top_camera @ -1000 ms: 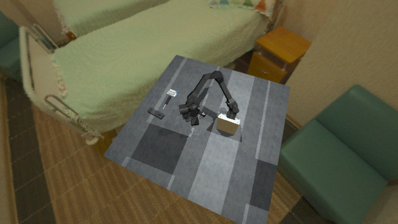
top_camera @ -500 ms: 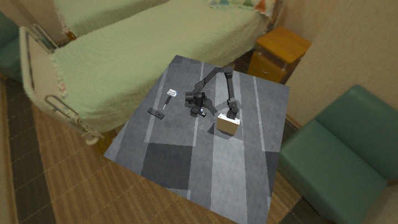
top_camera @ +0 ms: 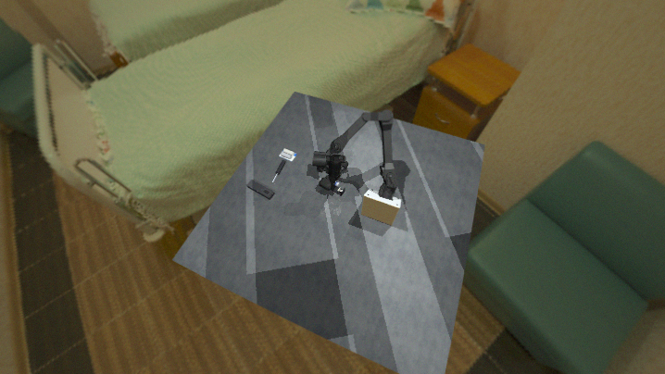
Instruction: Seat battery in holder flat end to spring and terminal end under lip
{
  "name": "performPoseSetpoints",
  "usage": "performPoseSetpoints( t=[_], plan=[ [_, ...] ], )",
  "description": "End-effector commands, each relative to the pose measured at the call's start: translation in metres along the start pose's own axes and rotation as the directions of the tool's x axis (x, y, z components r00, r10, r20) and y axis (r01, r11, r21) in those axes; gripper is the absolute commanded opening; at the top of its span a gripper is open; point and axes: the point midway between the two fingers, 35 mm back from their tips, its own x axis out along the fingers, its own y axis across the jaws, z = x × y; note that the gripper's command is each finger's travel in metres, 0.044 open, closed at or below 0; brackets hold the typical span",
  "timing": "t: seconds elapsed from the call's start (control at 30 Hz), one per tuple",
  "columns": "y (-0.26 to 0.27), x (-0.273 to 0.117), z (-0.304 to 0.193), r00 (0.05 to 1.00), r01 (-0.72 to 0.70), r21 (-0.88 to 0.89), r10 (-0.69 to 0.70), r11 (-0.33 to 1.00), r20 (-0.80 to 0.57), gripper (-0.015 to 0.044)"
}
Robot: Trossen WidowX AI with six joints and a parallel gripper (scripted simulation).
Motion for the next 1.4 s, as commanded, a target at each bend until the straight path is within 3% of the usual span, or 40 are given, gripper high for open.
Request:
performPoseSetpoints(
  t=[0.0, 0.5, 1.37],
  plan=[
    [-0.001, 0.01, -0.002, 0.999, -0.002, -0.006, 0.002, 1.0, 0.041, 0.0081],
    [-0.008, 0.03, -0.002, 0.982, -0.016, -0.015, 0.019, 1.0, 0.188, 0.0081],
    [-0.002, 0.043, -0.005, 0.955, -0.034, -0.026, 0.04, 0.999, 0.294, 0.0081]
  ],
)
